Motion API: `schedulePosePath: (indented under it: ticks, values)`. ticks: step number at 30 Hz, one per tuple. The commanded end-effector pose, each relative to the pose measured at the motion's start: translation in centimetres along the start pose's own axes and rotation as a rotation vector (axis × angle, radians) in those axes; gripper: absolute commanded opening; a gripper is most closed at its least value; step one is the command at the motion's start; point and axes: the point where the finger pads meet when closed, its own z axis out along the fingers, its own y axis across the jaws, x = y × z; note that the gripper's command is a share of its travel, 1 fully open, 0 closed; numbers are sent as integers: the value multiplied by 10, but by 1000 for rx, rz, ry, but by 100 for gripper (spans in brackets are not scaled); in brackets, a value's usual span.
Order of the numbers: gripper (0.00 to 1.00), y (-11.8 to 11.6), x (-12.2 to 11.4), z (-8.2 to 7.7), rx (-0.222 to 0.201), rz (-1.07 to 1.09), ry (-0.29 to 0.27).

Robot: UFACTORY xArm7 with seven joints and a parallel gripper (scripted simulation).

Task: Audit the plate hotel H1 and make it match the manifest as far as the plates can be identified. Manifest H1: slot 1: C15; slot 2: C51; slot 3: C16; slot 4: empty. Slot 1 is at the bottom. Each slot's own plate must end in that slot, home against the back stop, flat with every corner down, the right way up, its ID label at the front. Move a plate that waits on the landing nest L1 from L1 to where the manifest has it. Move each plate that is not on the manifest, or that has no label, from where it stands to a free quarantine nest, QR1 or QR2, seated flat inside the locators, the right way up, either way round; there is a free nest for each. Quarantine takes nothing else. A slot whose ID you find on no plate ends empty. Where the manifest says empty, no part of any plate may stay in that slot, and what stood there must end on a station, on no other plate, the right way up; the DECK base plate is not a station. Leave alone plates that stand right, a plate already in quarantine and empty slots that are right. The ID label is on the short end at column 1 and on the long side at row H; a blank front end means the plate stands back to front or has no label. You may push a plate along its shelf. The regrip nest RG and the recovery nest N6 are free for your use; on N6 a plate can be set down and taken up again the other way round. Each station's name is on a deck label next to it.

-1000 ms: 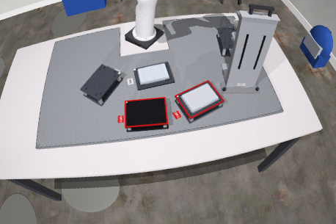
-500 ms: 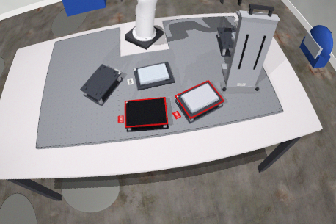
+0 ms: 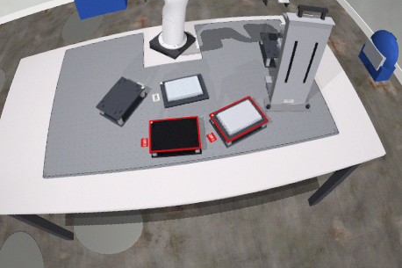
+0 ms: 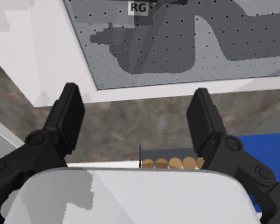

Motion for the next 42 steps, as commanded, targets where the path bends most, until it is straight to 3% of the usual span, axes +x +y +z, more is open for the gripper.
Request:
schedulePosePath:
  ticks: [1,7,22,24,39,42]
  values:
    - [100,-1,0,-2,4,-1,-3]
    - [100,-1,0,-8,4,-1,-3]
    - [100,-1,0,-58,4,-1,-3]
    - [100,-1,0,-58,4,-1,-3]
    - [100,-1,0,-108,4,-1,-3]
    - [100,-1,0,-112,4,-1,-3]
